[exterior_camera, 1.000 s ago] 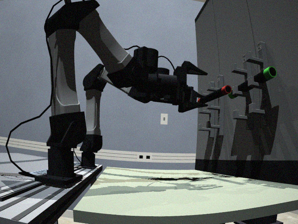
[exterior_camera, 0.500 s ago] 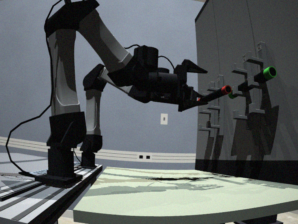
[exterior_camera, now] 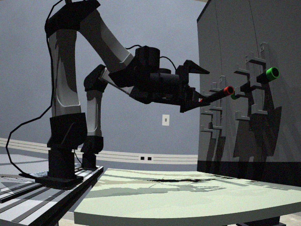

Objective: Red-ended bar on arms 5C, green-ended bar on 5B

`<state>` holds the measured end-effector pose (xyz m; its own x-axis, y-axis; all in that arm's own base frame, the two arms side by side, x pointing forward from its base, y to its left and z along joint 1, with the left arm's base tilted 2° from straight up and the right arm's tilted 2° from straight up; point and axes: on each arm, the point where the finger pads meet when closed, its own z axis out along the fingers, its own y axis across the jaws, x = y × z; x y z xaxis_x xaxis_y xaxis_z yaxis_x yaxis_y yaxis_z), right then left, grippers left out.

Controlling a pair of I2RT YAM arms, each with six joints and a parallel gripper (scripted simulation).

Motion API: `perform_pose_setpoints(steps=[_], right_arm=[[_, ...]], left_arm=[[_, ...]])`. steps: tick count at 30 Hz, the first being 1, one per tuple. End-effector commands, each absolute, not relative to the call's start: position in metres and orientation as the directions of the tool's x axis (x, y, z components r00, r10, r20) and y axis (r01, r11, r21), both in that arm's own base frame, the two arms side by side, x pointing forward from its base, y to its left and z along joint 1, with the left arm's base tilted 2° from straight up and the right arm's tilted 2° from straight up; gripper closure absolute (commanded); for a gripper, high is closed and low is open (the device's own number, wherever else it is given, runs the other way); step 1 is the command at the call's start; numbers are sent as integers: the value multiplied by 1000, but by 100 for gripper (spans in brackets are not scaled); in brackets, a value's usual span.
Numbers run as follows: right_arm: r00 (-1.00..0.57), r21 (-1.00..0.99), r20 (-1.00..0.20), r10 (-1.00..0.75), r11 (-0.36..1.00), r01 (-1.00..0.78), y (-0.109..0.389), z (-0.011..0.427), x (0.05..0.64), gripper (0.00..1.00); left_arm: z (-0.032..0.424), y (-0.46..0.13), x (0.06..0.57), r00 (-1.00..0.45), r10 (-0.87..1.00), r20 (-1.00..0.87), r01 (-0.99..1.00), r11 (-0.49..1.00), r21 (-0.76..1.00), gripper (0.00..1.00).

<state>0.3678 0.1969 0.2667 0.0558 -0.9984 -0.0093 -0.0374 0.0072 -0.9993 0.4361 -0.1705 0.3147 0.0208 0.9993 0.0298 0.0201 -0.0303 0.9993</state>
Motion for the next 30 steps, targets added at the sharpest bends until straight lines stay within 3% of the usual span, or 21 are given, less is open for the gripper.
perform_pose_setpoints(steps=[1, 30], right_arm=[[43, -999, -16, -999, 15, -30, 195, 273, 372, 0], [43, -999, -16, -999, 15, -30, 192, 268, 371, 0]], left_arm=[[333, -166, 436, 9, 1000, -18, -35, 19, 999, 100], [336, -165, 436, 9, 1000, -18, -35, 19, 999, 100]])
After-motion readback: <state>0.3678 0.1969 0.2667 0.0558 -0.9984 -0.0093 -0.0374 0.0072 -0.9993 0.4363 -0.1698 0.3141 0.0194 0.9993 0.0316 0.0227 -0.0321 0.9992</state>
